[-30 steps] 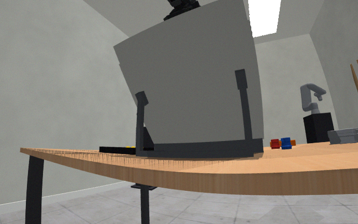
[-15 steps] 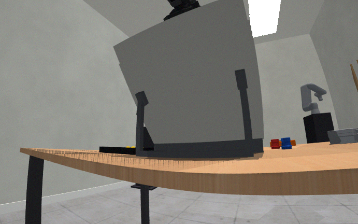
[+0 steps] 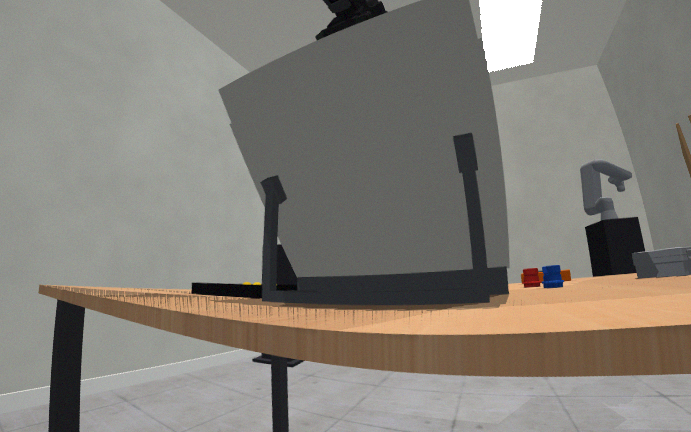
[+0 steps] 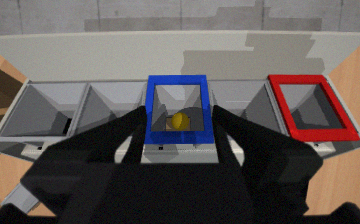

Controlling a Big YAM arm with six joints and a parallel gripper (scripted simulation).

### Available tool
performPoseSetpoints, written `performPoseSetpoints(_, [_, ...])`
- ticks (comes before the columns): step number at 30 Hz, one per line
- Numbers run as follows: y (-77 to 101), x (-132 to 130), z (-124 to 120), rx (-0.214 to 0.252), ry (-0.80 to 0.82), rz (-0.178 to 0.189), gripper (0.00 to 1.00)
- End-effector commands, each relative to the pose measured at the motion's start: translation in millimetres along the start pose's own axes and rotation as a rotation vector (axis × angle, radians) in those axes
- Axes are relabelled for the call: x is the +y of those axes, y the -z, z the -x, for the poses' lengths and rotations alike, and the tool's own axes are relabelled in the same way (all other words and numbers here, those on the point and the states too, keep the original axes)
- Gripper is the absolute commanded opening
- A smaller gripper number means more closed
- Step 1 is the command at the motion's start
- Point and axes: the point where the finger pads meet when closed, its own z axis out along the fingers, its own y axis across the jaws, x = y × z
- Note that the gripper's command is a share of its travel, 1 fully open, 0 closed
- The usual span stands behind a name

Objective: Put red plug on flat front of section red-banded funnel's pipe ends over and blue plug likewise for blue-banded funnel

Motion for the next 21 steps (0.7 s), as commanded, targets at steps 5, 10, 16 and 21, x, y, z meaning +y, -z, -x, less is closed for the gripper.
performPoseSetpoints(5, [4.4, -0.1, 8.3, -0.019, -0.001, -0.001, 0.59])
performPoseSetpoints(10, [12.7, 0.6, 12.5, -0.013, 0.001, 0.001, 0.59])
performPoseSetpoints(16, [22.7, 1.4, 17.6, -0.006, 0.003, 0.003, 0.59])
performPoseSetpoints(21, [29.3, 1.9, 20.9, -0.001, 0.004, 0.005, 0.59])
